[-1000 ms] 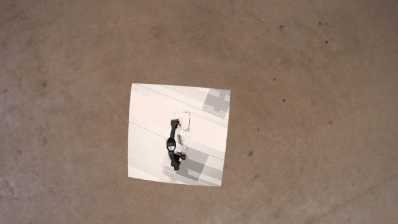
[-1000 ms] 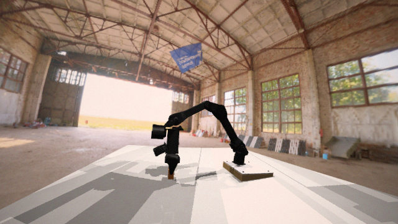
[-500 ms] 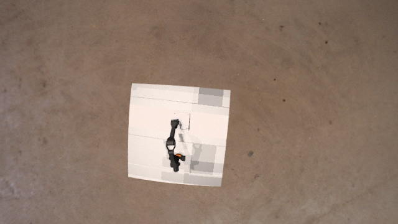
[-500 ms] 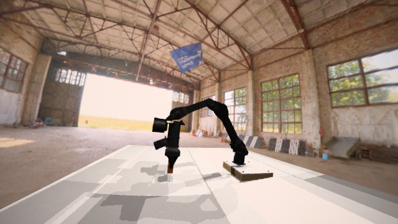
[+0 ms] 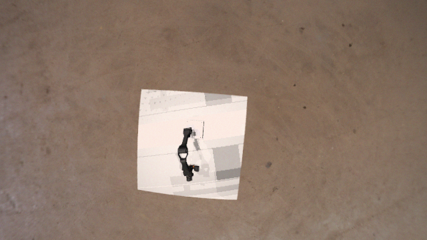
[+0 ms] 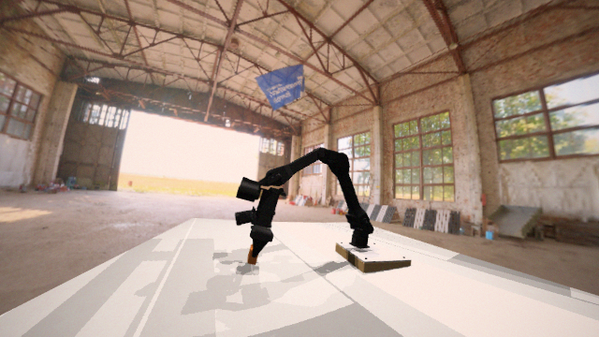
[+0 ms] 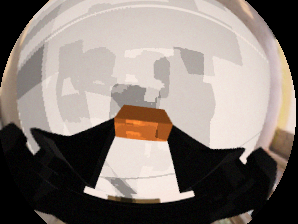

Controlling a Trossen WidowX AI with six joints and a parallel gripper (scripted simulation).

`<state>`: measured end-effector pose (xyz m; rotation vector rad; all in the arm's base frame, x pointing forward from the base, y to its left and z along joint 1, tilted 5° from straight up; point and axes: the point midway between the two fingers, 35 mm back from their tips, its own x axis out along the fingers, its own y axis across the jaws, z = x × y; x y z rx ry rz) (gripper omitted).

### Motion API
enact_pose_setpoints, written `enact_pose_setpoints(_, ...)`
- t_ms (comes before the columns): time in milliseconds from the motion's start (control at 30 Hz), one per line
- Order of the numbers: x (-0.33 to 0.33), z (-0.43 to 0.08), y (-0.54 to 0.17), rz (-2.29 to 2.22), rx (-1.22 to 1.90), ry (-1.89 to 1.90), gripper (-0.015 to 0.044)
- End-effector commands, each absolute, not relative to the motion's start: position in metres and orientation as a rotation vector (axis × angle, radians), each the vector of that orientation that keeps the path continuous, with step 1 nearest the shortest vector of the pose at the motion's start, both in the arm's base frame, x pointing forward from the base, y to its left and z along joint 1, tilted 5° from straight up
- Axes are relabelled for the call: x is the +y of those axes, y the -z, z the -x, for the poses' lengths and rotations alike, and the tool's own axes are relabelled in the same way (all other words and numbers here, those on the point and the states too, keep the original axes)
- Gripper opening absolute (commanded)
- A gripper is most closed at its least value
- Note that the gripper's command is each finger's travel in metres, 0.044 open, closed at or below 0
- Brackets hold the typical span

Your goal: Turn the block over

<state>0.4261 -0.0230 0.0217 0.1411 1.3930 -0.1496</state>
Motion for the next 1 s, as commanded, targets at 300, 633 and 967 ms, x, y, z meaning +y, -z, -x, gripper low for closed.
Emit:
enact_pose_setpoints(300, -0.023, -0.425, -0.02, -0.125, 1.224, 0.165, 0.0)
enact_pose_setpoints(633, -0.023, -0.419, -0.02, -0.117, 1.094, 0.171, 0.0)
enact_pose_setpoints(967, -0.022, -0.415, -0.019, -0.112, 1.013, 0.175, 0.0)
